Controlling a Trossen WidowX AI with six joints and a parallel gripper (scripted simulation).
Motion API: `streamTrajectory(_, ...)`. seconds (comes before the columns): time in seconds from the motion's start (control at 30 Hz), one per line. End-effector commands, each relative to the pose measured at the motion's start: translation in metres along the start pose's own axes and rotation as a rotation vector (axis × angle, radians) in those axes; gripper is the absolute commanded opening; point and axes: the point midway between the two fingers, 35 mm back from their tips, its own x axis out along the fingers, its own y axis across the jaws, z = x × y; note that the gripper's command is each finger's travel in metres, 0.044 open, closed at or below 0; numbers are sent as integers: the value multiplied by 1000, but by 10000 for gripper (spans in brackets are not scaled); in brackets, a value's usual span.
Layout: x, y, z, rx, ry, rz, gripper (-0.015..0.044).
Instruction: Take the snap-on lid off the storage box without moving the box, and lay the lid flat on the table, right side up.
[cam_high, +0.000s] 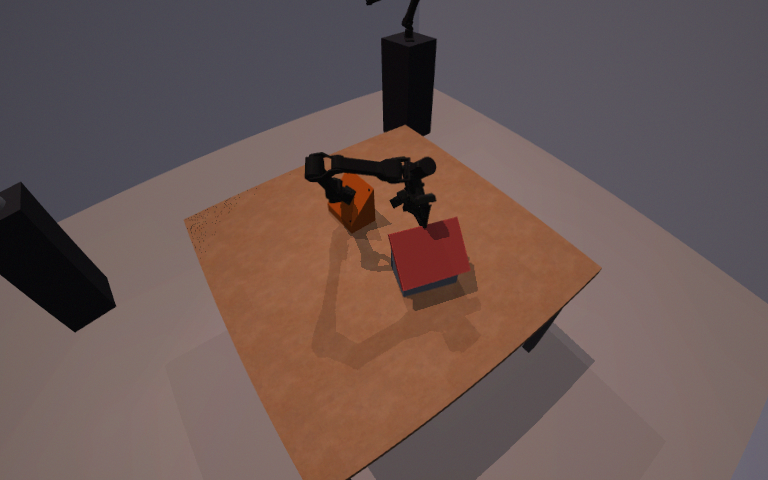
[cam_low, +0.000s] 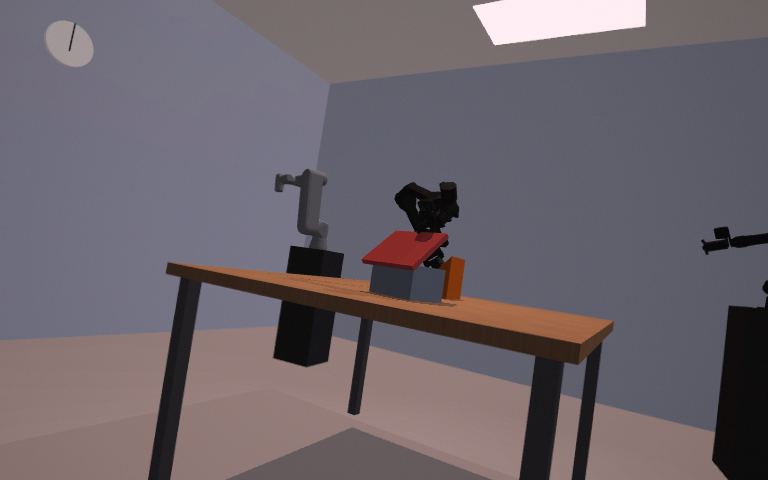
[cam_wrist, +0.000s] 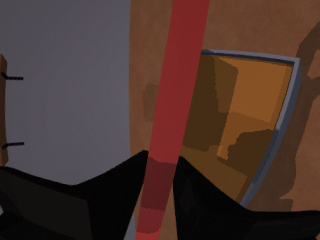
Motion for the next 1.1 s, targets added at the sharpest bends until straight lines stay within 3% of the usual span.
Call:
streamTrajectory(0.0,-7,11,0,24,1,12,0)
streamTrajectory(0.63,-16,21,1,24,2,12,0)
streamTrajectory(1.07,-16,13,29,22,1,12,0)
